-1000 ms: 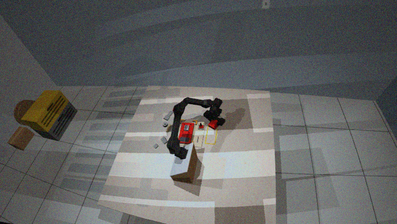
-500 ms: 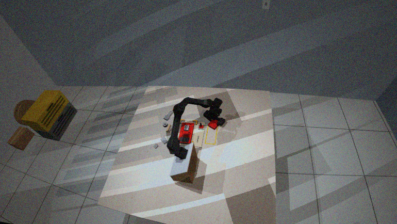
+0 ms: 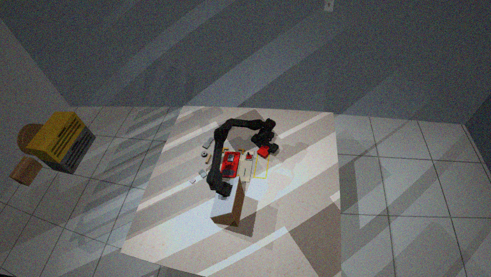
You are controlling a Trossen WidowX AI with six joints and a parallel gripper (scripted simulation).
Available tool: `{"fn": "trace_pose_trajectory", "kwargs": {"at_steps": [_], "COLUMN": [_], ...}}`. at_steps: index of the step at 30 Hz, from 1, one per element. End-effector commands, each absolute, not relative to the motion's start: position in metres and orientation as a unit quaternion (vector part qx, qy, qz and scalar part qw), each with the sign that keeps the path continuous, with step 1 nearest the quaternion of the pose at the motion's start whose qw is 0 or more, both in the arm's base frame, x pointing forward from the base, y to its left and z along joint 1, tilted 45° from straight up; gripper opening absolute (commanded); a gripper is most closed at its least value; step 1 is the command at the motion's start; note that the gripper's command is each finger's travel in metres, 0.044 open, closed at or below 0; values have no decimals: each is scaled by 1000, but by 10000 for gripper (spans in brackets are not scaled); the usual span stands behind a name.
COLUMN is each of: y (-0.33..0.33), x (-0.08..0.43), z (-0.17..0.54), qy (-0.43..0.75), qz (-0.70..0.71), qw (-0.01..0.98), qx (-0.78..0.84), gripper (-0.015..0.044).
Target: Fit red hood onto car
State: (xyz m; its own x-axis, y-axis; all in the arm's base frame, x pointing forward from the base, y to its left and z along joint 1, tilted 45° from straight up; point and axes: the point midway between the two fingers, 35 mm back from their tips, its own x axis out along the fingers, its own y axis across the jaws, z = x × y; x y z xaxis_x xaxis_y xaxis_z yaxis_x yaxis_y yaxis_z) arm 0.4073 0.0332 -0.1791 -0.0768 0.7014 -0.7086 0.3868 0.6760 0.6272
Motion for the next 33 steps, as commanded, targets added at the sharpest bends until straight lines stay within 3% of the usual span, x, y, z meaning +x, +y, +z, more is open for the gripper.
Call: {"fn": "trace_pose_trajectory", "kwargs": {"at_steps": [1,33], "y": [23,-5], "x": [411,413], "z": [-170,-125], "qy": [718,718], "qz": [139,145], "qw": [569,572], "qx": [376,370], "gripper": [0,0]}}
